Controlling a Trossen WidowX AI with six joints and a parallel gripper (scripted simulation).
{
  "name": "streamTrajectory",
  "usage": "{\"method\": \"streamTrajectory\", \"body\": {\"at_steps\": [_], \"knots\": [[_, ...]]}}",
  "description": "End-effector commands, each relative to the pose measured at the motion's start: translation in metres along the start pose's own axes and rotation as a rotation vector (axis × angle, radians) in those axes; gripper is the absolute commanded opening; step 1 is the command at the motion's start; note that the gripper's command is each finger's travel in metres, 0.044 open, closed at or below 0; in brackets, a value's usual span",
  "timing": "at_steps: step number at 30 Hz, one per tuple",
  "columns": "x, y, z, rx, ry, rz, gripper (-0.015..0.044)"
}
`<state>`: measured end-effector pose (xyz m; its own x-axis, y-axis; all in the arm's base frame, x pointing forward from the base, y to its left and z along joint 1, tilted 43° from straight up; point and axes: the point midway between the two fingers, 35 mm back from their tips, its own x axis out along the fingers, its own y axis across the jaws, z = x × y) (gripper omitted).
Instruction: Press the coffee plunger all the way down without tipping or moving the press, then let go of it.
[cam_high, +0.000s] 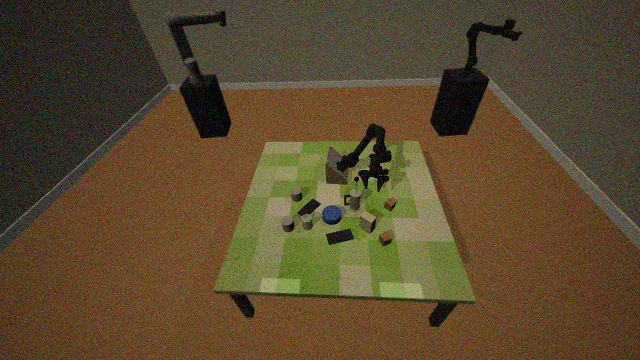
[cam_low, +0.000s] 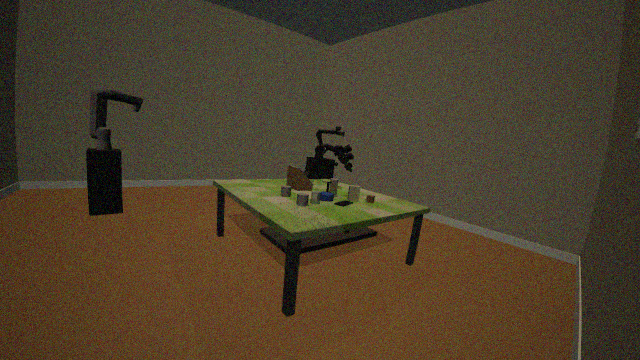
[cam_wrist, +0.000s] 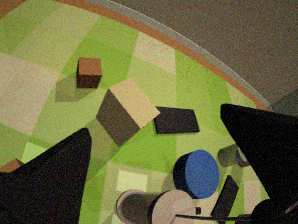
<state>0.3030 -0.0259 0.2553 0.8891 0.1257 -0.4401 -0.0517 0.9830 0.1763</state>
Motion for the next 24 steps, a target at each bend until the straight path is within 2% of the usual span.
{"method": "streamTrajectory", "body": {"at_steps": [1, 9, 16, 20, 24], "knots": [[0.0, -0.021, -0.005, -0.019, 0.048, -0.021, 0.044], [-0.007, -0.044, -0.016, 0.012, 0.1, -0.026, 0.044], [-0.034, -0.074, -0.061, 0.147, 0.25, 0.108, 0.044], [-0.058, -0.084, -0.07, 0.28, 0.211, 0.198, 0.044], [-0.086, -0.096, -0.063, 0.428, 0.068, 0.251, 0.044]]}}
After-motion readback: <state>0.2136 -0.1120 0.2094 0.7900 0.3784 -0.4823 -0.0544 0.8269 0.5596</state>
